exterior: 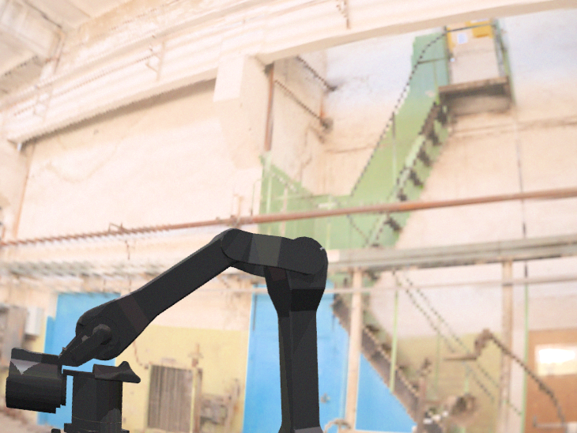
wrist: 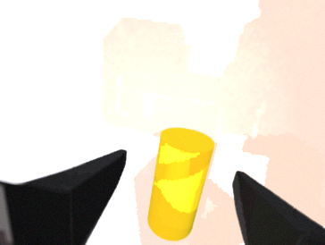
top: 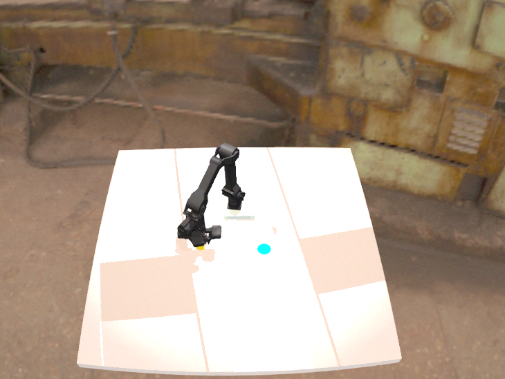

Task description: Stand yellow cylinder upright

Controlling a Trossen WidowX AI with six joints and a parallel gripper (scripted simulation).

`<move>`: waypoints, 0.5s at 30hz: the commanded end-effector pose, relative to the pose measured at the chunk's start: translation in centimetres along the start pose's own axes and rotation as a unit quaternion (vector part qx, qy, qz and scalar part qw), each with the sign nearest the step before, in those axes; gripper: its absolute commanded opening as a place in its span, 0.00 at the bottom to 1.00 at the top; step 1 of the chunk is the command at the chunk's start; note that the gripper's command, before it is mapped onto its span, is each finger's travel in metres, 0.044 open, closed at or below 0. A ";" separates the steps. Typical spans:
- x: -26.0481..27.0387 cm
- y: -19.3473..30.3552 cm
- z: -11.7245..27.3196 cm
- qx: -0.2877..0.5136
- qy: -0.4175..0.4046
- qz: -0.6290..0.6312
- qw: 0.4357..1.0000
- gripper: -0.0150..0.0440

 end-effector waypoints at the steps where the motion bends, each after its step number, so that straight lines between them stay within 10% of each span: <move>1: 0.0 0.1 -1.3 -0.007 0.006 -0.002 1.000 0.78; 10: 0.0 0.1 -1.3 -0.007 0.006 -0.002 1.000 0.43; 15: 0.0 0.1 -1.3 -0.007 0.007 -0.004 1.000 0.43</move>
Point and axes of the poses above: the point midway between the two fingers, 35 mm back from their tips, its own z axis back along the fingers, its own x axis across the jaws, y = z × x, the point moved 10 cm from there along z, back along the fingers, and after that the axes turned 5 degrees about -z, right-handed, at the moved point
